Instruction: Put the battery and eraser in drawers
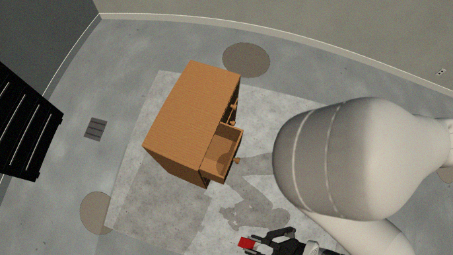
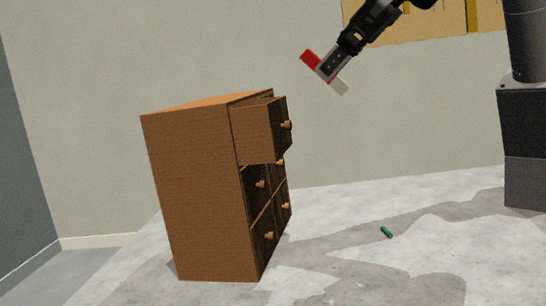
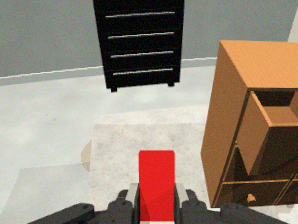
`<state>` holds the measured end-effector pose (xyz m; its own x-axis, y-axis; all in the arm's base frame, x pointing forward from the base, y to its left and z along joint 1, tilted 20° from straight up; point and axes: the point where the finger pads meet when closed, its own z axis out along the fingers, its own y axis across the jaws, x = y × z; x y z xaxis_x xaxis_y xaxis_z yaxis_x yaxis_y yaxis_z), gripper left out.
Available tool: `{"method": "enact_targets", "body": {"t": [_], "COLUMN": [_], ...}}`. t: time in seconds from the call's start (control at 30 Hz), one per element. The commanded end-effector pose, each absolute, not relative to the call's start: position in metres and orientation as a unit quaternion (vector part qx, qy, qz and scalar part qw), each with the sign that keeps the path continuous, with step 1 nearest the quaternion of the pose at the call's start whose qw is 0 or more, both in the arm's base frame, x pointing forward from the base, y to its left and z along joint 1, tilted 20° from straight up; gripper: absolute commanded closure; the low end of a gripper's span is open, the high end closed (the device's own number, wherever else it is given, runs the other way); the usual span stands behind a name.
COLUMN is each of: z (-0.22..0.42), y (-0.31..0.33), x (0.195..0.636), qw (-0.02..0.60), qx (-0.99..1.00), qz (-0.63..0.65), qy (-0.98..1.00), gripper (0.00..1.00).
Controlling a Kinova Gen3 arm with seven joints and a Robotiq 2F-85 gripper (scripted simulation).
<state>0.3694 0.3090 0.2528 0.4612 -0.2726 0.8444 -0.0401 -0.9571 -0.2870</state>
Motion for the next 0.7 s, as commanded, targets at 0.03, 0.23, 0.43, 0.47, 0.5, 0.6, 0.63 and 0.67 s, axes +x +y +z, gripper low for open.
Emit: {"method": "enact_targets", "body": {"t": [0.03, 0.23, 0.43, 0.47, 0.5, 0.6, 0.63, 0.67], "z": [0.253, 0.253, 0.252, 0.252, 0.251, 0.251, 0.25, 0.25], "y": [0.305, 0.302, 0.296, 0.294, 0.293, 0.289, 0.288, 0.286], "x": [0.372, 0.374, 0.377, 0.378, 0.378, 0.381, 0.382, 0.382], "qw": [0.113, 0.113, 0.113, 0.113, 0.113, 0.113, 0.113, 0.113], "qx": [-0.847, -0.847, -0.847, -0.847, -0.847, -0.847, -0.847, -0.847], "qz": [-0.512, -0.512, -0.512, -0.512, -0.512, -0.512, -0.512, -0.512], "qy": [0.093, 0.093, 0.093, 0.093, 0.093, 0.093, 0.093, 0.093], "gripper": [0.81, 0.81, 0.81, 0.81, 0.81, 0.81, 0.81, 0.81]}}
